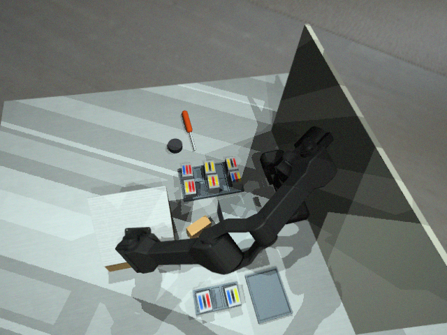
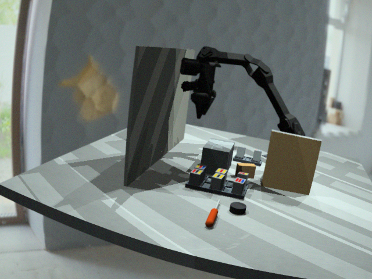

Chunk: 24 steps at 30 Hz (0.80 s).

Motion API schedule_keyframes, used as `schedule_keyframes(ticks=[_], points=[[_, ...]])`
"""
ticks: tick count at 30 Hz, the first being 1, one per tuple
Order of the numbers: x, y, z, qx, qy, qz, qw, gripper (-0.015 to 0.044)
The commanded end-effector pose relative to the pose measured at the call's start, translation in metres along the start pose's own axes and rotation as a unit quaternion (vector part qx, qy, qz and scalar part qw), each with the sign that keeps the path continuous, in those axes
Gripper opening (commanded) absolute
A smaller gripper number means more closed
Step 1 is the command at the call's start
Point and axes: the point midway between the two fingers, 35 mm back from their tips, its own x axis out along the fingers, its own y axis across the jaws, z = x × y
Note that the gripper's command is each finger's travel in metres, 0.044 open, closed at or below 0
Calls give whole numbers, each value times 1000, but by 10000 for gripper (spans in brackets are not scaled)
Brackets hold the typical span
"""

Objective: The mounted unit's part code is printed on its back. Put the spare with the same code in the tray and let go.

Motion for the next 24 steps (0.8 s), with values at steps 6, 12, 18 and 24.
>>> schedule_keyframes(ticks=[6, 12, 18, 24], points=[[56, -3, -2, 1, 6, -3, 1000, 440], [56, -3, -2, 1, 6, -3, 1000, 440], [56, -3, -2, 1, 6, -3, 1000, 440], [50, 63, -10, -222, 5, 14, 975, 440]])
